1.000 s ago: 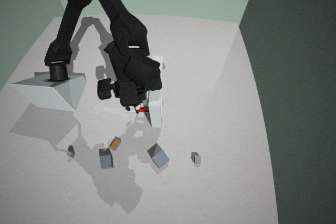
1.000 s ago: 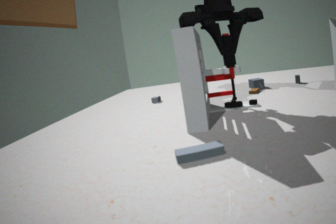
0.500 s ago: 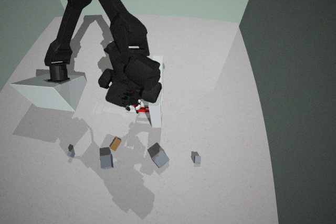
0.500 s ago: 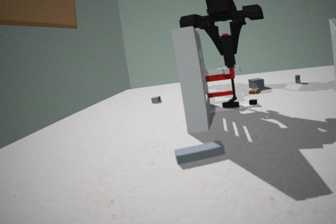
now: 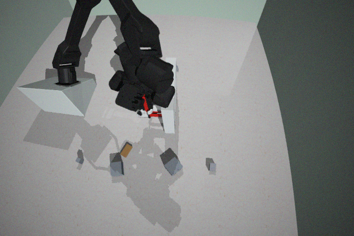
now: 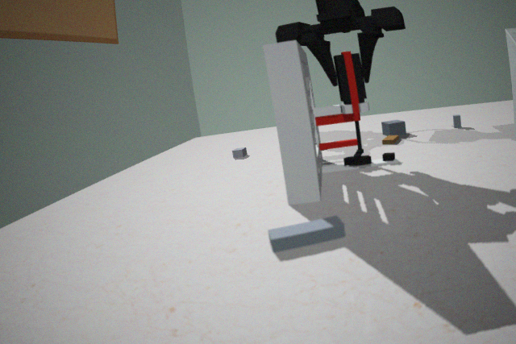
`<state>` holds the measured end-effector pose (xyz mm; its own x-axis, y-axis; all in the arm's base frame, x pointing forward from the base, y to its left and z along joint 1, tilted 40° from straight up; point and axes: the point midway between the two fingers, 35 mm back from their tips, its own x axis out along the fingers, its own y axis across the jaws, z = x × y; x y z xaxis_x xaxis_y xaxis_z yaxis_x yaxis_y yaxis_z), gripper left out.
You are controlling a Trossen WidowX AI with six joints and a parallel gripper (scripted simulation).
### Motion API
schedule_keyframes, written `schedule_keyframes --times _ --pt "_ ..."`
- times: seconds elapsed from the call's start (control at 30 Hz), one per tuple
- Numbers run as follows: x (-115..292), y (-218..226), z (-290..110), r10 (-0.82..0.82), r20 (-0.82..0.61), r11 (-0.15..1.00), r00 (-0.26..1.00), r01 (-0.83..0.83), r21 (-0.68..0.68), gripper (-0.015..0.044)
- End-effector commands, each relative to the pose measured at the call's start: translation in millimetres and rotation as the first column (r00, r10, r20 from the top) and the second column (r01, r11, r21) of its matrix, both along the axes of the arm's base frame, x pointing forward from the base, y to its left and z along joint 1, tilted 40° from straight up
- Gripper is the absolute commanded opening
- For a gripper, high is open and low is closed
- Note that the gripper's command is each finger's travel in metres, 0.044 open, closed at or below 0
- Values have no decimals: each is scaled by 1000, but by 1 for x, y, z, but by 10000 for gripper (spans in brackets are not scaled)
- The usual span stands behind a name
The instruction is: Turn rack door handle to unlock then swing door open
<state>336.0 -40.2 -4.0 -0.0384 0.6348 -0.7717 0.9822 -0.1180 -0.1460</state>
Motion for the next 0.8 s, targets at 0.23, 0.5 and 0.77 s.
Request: schedule_keyframes --times 0.23,0.5,0.77 --pt "0 1 -1 239 197 970 951 -242 -6 290" --pt "0 1 -1 497 423 855 758 -512 -88 290" --pt "0 1 -1 675 587 669 447 -706 -231 290"
